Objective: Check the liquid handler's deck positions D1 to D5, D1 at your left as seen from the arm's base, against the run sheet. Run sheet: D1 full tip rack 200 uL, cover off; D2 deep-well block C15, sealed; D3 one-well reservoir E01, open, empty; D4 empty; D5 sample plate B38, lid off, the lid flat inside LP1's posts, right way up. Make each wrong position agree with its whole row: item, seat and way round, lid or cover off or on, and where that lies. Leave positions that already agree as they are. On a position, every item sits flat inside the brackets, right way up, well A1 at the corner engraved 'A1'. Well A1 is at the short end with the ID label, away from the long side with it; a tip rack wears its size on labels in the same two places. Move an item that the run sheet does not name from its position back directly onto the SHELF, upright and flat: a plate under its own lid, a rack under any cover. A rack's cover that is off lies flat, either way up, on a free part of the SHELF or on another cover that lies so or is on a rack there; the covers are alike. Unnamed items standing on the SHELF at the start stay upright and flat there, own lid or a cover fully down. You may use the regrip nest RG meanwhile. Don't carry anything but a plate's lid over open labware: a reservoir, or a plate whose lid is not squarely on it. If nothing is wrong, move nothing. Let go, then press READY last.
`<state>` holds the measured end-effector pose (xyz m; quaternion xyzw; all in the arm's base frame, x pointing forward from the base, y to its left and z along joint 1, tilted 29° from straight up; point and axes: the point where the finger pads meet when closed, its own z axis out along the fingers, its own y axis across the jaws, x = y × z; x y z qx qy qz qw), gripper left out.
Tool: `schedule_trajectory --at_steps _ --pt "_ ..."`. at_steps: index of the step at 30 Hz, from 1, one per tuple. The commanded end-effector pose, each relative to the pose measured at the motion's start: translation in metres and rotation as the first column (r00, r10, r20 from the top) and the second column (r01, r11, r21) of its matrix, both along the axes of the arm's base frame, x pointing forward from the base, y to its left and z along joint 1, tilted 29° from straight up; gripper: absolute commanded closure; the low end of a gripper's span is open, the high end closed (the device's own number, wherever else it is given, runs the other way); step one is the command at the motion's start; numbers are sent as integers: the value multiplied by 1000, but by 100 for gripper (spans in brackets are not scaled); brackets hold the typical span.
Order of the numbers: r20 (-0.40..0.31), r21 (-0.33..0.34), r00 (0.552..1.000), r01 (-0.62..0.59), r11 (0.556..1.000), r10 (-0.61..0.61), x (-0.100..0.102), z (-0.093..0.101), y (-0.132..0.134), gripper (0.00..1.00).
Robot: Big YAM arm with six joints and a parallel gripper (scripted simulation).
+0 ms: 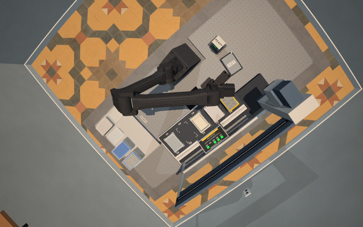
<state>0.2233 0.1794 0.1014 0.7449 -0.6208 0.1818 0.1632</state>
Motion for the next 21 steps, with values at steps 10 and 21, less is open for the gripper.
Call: schedule_trajectory --at_steps 10,21 --pt "24 21 1000 13 1000 -14 -4 -22 54 100" --pt "41 59 999 12 998 -15 -1 -41 118 100"
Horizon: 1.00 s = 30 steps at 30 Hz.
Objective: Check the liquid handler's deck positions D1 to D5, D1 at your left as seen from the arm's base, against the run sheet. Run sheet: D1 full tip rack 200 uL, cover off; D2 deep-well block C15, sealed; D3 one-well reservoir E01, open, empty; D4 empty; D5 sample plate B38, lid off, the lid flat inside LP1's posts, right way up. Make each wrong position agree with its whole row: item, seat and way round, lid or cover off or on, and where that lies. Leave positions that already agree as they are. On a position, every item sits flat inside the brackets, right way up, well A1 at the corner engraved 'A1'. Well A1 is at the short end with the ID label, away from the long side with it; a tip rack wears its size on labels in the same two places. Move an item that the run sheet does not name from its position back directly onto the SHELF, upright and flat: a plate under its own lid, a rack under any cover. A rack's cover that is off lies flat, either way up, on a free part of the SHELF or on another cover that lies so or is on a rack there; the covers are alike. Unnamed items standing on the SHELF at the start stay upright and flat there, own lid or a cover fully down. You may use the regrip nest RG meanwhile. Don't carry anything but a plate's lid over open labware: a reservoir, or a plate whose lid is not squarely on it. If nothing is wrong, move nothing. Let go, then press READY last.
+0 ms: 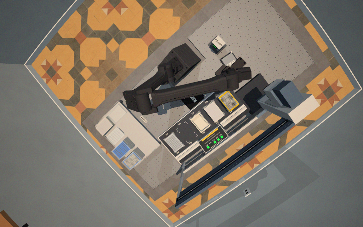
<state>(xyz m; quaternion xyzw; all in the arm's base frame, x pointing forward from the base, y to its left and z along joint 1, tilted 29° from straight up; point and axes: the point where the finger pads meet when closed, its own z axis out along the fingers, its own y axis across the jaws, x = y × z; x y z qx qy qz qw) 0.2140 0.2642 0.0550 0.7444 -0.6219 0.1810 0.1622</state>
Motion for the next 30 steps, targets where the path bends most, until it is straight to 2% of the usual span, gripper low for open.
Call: schedule_trajectory --at_steps 1,3,6,10,11,13,20,22,23,24,30 --pt "41 56 999 10 998 -12 7 3 37 100" --pt "40 57 999 10 998 -12 6 -2 46 100" --pt "33 40 999 22 999 -23 8 -3 44 100" --pt "37 52 999 10 999 -12 3 -11 62 100" --pt "25 31 1000 11 999 -12 -12 -13 41 100" --pt "17 14 1000 11 1000 -12 -23 -12 36 100" --pt "16 16 1000 12 1000 -12 -58 -13 32 100" --pt "16 16 1000 12 1000 -12 -58 -13 32 100" --pt "16 18 1000 12 1000 -13 -59 -16 42 100" --pt "13 11 1000 13 1000 -13 -68 -17 31 100" --pt "13 15 1000 13 1000 -13 -98 -15 28 100"
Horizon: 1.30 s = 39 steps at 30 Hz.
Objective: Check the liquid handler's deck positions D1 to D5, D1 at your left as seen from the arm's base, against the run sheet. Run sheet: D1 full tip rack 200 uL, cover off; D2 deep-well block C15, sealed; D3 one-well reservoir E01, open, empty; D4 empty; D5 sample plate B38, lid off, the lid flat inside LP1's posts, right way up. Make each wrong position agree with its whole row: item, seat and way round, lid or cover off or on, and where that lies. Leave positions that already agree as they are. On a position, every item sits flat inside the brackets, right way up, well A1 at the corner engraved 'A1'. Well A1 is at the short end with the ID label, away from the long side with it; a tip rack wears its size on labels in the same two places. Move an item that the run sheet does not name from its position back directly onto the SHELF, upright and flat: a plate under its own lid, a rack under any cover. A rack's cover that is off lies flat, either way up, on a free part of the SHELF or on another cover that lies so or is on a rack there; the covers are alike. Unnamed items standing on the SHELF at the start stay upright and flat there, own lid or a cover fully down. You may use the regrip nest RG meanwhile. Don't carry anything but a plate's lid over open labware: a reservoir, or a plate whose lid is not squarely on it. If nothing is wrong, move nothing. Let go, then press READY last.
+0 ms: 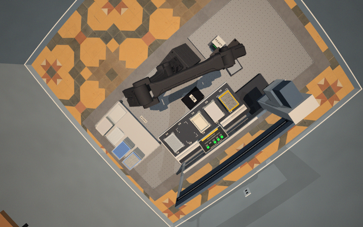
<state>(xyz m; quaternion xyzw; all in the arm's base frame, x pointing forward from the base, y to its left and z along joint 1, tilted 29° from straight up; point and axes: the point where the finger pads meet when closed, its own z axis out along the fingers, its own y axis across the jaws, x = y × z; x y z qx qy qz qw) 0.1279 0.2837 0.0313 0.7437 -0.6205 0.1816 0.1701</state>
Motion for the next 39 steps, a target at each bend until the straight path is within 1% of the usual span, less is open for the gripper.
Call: schedule_trajectory --at_steps 1,7,9,10,11,12,16,17,18,19,20,21,26,27,29,30,35,37,39 --pt "22 27 1000 12 1000 -12 -17 9 7 100" --pt "20 25 1000 13 1000 -13 -46 7 4 100" --pt "20 25 1000 13 1000 -13 -46 7 4 100" --pt "26 64 1000 12 998 -14 -47 12 27 100" --pt "22 41 1000 13 999 -14 -55 8 12 100" --pt "20 29 1000 13 999 -13 -61 7 3 100" --pt "18 19 1000 13 1000 -14 -81 5 -1 100" --pt "19 36 1000 13 999 -14 -85 7 7 100" --pt "20 55 1000 13 998 -15 -84 9 17 100" --pt "21 57 1000 13 998 -14 -84 9 18 100" --pt "21 30 999 35 999 -35 -78 -2 2 100" --pt "21 20 999 36 999 -37 -78 -6 -1 100" --pt "22 19 999 36 999 -36 -77 -10 -4 100" --pt "28 105 1000 11 994 -14 -81 7 27 100" --pt "21 37 1000 12 999 -13 -82 -10 -3 100" --pt "20 22 1000 18 1000 -18 -80 -15 -6 100" --pt "16 18 1000 21 1000 -21 -76 -24 -11 100" --pt "16 41 1000 16 999 -16 -76 -22 -5 100" --pt "13 25 1000 11 1000 -11 -77 -28 -13 100"
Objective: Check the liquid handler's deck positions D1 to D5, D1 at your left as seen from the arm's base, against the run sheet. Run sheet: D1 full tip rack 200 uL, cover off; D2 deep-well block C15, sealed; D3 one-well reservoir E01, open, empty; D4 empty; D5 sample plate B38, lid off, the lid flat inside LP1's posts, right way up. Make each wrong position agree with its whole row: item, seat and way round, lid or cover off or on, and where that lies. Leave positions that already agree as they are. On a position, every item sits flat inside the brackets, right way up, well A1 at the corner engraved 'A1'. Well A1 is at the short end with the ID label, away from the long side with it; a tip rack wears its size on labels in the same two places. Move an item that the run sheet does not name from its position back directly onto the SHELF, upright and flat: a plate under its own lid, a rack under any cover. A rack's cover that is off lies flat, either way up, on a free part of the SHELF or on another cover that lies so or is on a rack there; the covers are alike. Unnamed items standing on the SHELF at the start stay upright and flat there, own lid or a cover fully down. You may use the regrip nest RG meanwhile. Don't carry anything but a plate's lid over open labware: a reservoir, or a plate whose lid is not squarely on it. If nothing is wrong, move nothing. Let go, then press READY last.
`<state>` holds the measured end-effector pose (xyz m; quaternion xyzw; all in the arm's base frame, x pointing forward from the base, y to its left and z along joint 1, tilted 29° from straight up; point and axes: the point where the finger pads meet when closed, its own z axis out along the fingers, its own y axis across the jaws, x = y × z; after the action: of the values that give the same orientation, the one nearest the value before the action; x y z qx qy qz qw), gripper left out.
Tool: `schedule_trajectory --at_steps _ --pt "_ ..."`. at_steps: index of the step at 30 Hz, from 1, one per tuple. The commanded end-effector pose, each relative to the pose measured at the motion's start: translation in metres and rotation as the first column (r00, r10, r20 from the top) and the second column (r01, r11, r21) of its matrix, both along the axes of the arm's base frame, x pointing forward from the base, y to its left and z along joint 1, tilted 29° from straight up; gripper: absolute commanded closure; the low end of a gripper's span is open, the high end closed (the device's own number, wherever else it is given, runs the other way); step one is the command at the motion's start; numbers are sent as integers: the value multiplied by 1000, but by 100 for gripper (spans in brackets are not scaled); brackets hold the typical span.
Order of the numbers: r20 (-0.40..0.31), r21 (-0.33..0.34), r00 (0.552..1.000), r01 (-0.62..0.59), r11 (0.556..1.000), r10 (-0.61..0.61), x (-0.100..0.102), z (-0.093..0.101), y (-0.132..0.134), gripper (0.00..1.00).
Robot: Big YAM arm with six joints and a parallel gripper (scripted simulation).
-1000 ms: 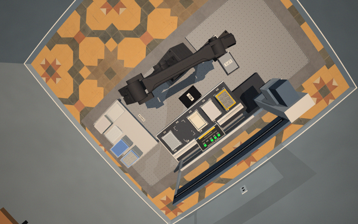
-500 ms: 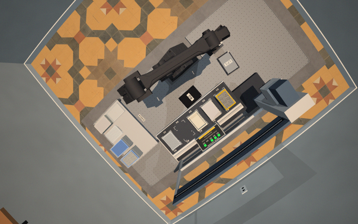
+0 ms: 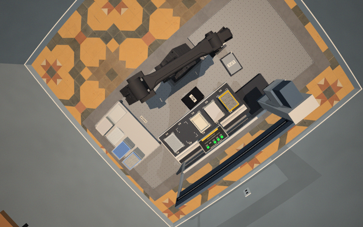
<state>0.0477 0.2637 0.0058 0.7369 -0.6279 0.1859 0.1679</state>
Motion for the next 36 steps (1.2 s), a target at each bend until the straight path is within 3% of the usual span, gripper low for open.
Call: schedule_trajectory --at_steps 1,4,5,7,21,22,24,36 --pt "-1 19 1000 -5 1000 5 4 -5 5 100" --pt "-1 19 1000 -3 1000 3 4 -7 4 100" --pt "8 81 1000 -4 997 4 6 3 30 100" --pt "0 29 1000 -4 1000 4 4 -9 3 100" --pt "-1 18 1000 -6 1000 6 5 -29 -8 100" --pt "8 83 1000 -7 996 6 8 -20 21 100" --pt "0 25 1000 -4 1000 4 6 -32 -9 100" --pt "-1 22 1000 -7 1000 7 7 -51 -18 100"
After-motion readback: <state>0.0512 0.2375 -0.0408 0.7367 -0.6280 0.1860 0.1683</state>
